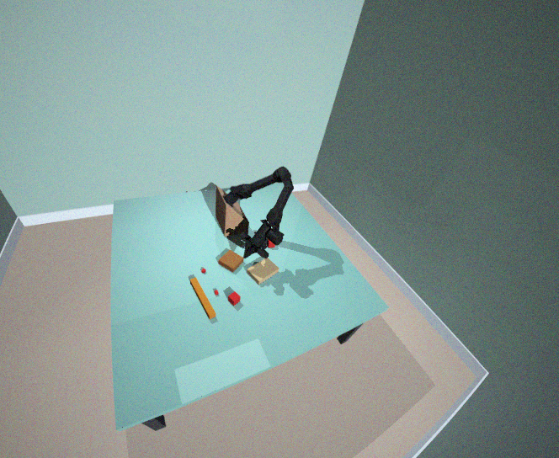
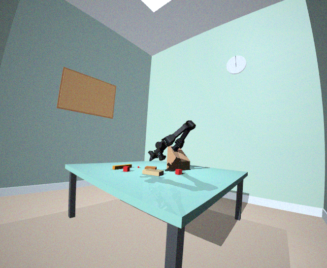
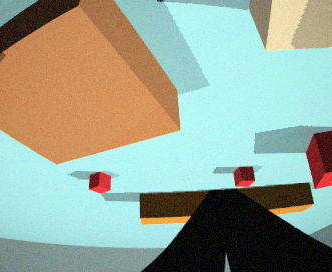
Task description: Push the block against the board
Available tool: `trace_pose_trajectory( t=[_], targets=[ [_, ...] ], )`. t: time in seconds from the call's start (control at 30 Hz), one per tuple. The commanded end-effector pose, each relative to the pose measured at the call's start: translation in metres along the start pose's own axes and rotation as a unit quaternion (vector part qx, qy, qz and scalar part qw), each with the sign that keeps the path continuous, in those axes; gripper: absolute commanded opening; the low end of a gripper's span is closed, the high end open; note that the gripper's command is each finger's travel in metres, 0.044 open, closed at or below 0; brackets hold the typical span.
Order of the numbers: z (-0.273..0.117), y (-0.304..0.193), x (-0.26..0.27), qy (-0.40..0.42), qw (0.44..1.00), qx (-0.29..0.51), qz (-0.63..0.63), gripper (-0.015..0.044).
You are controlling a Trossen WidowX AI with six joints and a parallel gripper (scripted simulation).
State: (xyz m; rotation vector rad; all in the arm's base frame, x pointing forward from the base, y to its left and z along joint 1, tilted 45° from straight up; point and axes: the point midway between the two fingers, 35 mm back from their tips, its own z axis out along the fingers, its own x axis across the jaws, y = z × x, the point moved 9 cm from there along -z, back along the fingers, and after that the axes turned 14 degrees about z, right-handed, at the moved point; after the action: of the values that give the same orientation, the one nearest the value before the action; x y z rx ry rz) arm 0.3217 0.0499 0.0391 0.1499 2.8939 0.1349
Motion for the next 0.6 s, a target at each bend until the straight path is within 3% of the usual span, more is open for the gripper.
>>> trace_pose_trajectory(
  t=[0.0, 0.57],
  targets=[
    [0.012, -0.018, 0.011, 0.036, 0.998, -0.021, 0.056, 0.0],
    [0.045, -0.074, 0.058, 0.156, 0.946, -0.097, 0.266, 0.0]
  ],
)
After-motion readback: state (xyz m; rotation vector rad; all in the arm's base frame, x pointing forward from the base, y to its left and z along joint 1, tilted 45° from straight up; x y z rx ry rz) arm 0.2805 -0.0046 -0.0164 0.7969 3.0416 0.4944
